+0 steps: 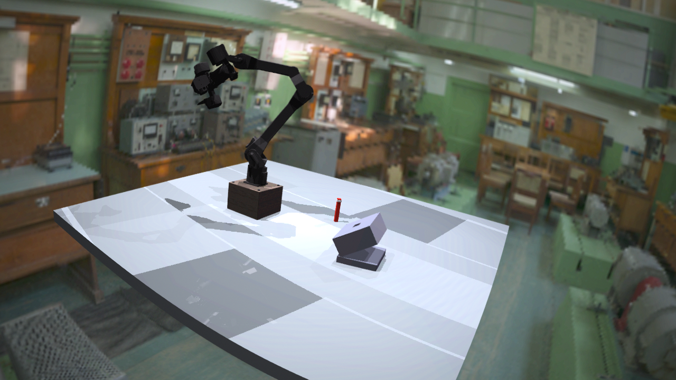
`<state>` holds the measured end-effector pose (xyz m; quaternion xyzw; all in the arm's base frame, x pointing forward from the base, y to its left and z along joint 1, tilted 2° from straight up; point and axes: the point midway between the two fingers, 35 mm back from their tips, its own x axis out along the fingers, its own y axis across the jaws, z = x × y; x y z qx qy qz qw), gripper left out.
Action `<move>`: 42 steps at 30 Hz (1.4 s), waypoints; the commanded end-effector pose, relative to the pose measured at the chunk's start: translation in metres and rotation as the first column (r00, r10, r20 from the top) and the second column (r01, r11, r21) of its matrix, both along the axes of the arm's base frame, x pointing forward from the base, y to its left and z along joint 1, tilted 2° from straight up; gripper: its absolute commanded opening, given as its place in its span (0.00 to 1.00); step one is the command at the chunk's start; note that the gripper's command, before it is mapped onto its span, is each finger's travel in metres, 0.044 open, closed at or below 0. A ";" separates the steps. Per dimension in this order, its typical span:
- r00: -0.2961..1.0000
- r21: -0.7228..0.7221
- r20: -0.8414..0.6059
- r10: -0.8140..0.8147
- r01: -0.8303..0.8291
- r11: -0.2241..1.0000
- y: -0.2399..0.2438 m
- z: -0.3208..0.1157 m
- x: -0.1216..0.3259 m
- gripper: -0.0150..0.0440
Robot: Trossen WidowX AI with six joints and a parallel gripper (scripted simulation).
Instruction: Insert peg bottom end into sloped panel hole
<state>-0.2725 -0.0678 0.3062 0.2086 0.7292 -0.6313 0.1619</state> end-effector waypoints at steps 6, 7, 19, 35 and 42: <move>0.999 -0.010 -0.010 0.050 -0.050 0.999 -0.015 0.003 0.004 1.00; 0.998 -0.012 -0.011 0.062 -0.062 0.998 -0.018 0.004 0.005 1.00; 0.979 -0.050 0.013 0.204 -0.204 0.978 -0.063 -0.003 0.019 1.00; 0.937 -0.148 0.060 0.343 -0.331 0.932 -0.105 -0.016 0.048 1.00; 0.911 -0.185 0.086 0.403 -0.383 0.905 -0.123 -0.022 0.063 1.00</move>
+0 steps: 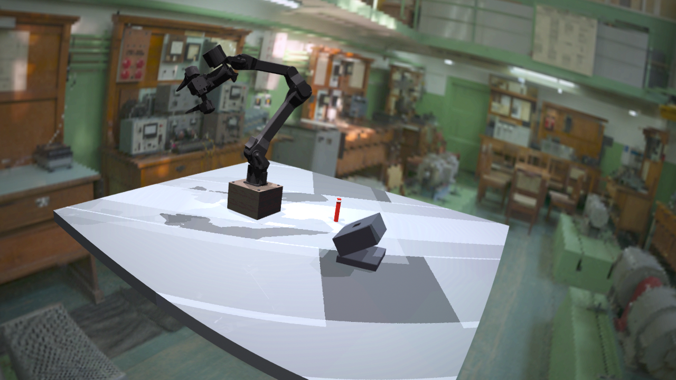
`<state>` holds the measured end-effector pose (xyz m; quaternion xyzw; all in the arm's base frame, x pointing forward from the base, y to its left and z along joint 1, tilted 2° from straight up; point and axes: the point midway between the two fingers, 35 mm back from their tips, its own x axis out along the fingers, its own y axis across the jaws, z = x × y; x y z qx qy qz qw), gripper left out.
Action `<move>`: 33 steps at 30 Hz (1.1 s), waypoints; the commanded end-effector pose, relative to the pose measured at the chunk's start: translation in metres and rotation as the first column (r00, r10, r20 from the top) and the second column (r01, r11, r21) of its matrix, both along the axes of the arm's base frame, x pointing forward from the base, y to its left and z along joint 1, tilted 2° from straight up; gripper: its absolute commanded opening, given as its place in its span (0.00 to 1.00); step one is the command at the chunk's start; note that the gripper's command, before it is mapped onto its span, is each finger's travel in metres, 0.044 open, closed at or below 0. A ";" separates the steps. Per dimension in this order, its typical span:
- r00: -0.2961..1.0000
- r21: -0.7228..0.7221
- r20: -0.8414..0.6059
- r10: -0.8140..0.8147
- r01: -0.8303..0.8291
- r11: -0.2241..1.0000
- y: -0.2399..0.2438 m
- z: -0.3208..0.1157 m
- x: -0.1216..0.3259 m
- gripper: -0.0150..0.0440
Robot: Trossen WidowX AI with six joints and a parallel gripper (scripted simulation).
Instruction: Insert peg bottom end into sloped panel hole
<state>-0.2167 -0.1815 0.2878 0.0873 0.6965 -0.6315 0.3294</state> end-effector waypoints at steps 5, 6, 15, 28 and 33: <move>0.995 -0.020 0.045 0.089 -0.088 0.996 -0.025 -0.009 0.020 1.00; 0.994 -0.022 0.050 0.101 -0.100 0.995 -0.028 -0.010 0.022 1.00; 0.979 -0.059 0.083 0.189 -0.184 0.981 -0.053 -0.015 0.046 1.00; 0.934 -0.069 0.140 0.328 -0.321 0.944 -0.084 -0.030 0.088 1.00; 0.910 -0.070 0.166 0.379 -0.373 0.925 -0.094 -0.036 0.106 1.00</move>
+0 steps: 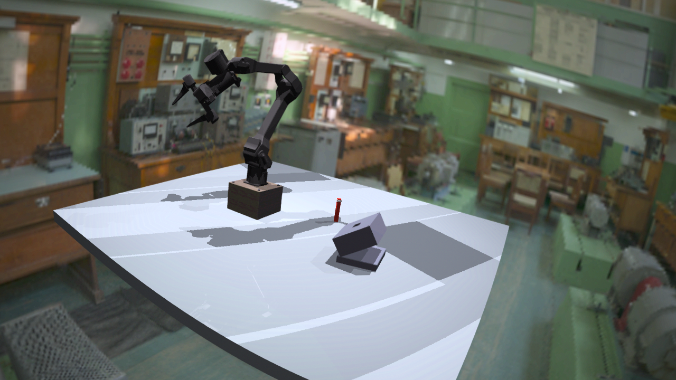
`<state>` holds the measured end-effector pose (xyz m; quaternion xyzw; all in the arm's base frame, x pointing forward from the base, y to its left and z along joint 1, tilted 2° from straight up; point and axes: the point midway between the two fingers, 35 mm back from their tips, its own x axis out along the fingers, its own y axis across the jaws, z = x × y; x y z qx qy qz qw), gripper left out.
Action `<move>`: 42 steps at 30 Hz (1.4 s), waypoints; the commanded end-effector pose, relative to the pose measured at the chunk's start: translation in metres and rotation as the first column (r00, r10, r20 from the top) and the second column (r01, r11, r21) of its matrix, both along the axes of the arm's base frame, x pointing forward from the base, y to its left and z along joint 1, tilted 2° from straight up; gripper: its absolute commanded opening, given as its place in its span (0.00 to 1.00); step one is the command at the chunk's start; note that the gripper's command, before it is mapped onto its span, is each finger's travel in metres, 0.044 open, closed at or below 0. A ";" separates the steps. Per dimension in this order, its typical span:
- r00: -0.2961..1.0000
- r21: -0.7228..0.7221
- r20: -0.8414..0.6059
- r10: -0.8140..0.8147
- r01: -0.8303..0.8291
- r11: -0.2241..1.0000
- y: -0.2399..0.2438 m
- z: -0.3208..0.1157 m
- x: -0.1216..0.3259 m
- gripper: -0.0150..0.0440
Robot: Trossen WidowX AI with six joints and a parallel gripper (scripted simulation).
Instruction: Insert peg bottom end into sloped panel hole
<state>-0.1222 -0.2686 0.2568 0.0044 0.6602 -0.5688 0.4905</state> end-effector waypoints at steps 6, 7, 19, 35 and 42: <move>0.994 0.014 0.051 0.099 -0.100 0.995 -0.017 -0.012 0.034 1.00; 0.992 0.015 0.056 0.110 -0.111 0.994 -0.019 -0.013 0.038 1.00; 0.965 0.031 0.115 0.235 -0.240 0.970 -0.032 -0.026 0.086 1.00; 0.899 0.058 0.187 0.396 -0.412 0.909 -0.037 -0.045 0.152 1.00; 0.868 0.094 0.211 0.449 -0.475 0.875 -0.030 -0.057 0.178 1.00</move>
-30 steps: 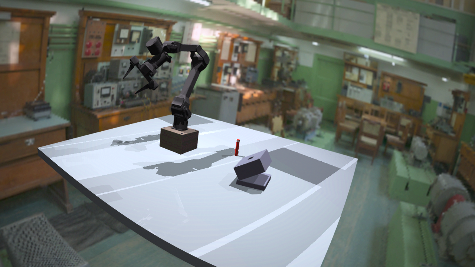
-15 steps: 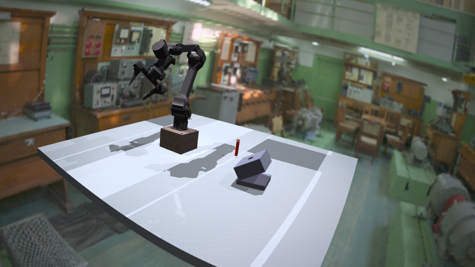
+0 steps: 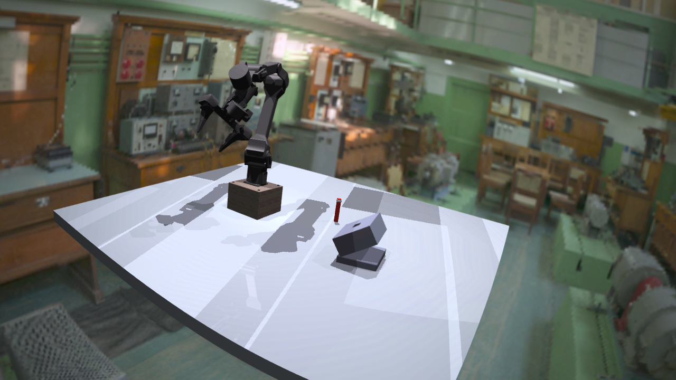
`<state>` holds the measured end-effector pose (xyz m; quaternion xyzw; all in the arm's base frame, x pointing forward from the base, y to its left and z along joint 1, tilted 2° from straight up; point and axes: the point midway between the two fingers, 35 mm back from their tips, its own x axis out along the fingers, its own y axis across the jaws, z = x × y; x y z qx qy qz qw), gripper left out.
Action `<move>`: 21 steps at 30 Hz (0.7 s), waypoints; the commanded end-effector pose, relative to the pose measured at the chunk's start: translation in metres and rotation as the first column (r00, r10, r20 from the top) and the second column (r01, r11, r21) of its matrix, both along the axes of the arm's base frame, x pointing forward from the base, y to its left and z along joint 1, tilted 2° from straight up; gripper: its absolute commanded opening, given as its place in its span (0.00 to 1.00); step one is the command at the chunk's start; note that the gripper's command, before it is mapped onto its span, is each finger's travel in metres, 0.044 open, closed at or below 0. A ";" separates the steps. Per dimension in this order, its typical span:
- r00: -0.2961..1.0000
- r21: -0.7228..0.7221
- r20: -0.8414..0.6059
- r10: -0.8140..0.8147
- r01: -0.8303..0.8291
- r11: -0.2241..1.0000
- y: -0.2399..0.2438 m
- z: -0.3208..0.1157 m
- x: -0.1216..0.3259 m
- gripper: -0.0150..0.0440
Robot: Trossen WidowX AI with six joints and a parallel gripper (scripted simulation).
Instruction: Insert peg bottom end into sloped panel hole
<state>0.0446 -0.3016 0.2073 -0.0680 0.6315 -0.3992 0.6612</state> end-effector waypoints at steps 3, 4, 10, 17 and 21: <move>0.999 0.035 0.014 0.050 -0.051 0.998 0.005 -0.010 0.021 1.00; 0.998 0.039 0.017 0.060 -0.061 0.997 0.006 -0.011 0.025 1.00; 0.992 0.065 0.034 0.118 -0.120 0.991 0.012 -0.019 0.049 1.00; 0.981 0.091 0.055 0.186 -0.190 0.978 0.021 -0.027 0.076 1.00; 0.972 0.104 0.068 0.224 -0.230 0.968 0.027 -0.031 0.092 1.00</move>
